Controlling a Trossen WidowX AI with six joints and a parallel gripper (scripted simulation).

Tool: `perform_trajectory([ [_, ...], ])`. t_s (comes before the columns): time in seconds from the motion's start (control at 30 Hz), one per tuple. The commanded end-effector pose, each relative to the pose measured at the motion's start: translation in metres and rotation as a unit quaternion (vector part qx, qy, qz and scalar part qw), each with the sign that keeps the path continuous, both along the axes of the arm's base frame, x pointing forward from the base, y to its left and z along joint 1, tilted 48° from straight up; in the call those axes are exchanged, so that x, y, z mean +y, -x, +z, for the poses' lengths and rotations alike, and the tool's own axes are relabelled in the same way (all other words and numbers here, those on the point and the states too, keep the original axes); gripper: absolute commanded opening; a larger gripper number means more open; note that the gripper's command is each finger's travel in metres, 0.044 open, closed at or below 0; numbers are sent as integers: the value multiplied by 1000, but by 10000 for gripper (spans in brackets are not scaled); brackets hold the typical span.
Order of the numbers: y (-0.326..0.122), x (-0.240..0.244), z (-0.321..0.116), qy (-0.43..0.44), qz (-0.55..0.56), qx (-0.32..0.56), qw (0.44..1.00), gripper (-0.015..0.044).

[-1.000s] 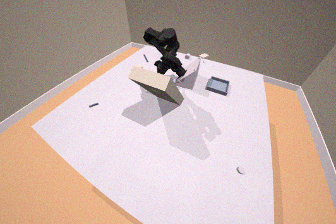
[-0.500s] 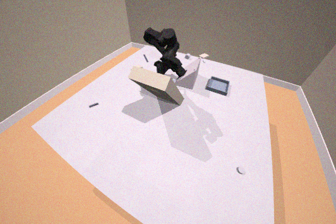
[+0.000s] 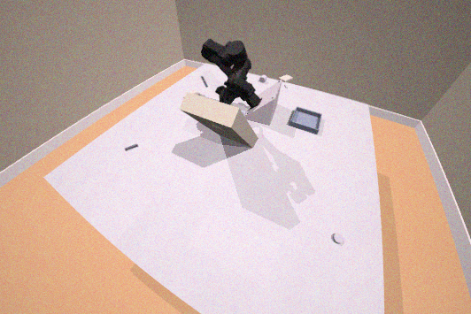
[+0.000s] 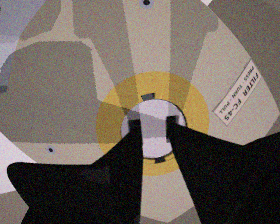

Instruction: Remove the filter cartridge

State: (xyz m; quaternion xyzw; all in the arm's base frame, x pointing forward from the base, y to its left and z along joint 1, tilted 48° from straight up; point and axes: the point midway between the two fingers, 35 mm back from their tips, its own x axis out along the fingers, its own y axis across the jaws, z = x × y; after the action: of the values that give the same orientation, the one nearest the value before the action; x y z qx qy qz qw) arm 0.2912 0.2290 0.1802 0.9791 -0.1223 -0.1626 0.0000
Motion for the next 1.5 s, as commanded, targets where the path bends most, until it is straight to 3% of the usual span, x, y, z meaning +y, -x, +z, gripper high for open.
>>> perform_trajectory([
  [0.0, -1, 0, -1, 0, 2, 2, 1000, 95],
  [1.13, -13, -3, -5, 0, 2, 2, 1000, 95],
  [1.47, -8, -1, -3, 3, 4, -2, 1000, 8],
])
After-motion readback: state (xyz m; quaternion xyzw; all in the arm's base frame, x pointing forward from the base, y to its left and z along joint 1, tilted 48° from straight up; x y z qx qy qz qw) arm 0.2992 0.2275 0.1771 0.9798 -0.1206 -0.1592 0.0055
